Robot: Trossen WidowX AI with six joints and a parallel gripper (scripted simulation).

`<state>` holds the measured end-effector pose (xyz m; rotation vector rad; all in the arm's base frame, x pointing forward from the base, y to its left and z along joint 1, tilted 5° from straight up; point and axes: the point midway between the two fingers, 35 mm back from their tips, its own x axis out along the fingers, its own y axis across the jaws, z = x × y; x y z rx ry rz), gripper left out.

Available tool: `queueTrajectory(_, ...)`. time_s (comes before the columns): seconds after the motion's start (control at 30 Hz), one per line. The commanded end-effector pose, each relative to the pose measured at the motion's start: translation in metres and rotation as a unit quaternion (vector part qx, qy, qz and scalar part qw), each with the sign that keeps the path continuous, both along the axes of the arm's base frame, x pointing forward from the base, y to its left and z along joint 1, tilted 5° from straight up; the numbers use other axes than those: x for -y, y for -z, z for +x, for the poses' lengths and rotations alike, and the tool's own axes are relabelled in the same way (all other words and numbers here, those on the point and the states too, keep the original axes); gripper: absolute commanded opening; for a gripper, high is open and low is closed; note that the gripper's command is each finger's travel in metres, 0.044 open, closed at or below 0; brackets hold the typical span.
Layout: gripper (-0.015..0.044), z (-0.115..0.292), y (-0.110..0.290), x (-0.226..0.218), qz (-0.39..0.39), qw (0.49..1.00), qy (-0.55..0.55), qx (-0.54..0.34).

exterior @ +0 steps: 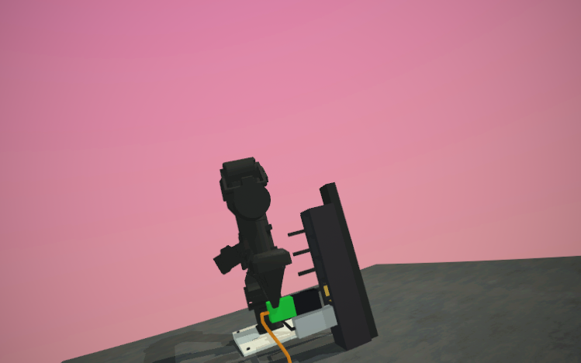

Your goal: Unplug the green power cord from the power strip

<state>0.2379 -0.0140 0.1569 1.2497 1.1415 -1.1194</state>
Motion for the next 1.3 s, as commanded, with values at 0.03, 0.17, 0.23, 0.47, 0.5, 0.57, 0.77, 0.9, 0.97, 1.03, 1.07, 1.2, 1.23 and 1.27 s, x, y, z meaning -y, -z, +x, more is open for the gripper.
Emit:
queueTrajectory(0.03, 0.0184, 0.000, 0.000, -0.001, -0.004, 1.000, 0.002, 0.002)
queueTrajectory(0.17, 0.0289, 0.000, 0.000, -0.001, -0.004, 1.000, 0.002, 0.002)
queueTrajectory(0.23, 0.0341, 0.000, 0.000, -0.001, -0.004, 1.000, 0.002, 0.002)
queueTrajectory(0.47, 0.0440, 0.001, -0.008, 0.039, -0.006, 1.000, 0.002, 0.001)
queueTrajectory(0.5, 0.0440, 0.001, -0.010, 0.047, -0.006, 1.000, 0.002, 0.001)
queueTrajectory(0.57, 0.0440, -0.001, -0.012, 0.058, -0.007, 1.000, 0.002, 0.001)
queueTrajectory(0.77, 0.0440, -0.001, -0.012, 0.059, -0.007, 1.000, 0.002, 0.002)
queueTrajectory(0.9, 0.0440, -0.001, -0.012, 0.059, -0.007, 1.000, 0.002, 0.002)
queueTrajectory(0.97, 0.0440, -0.001, -0.012, 0.059, -0.007, 1.000, 0.002, 0.002)
queueTrajectory(1.03, 0.0440, -0.001, -0.012, 0.059, -0.007, 1.000, 0.002, 0.002)
queueTrajectory(1.07, 0.0440, -0.001, -0.012, 0.059, -0.007, 1.000, 0.002, 0.002)
queueTrajectory(1.2, 0.0440, -0.001, -0.012, 0.059, -0.007, 1.000, 0.002, 0.002)
queueTrajectory(1.23, 0.0440, -0.001, -0.012, 0.059, -0.007, 1.000, 0.002, 0.002)
queueTrajectory(1.27, 0.0440, -0.001, -0.012, 0.059, -0.007, 1.000, 0.002, 0.002)
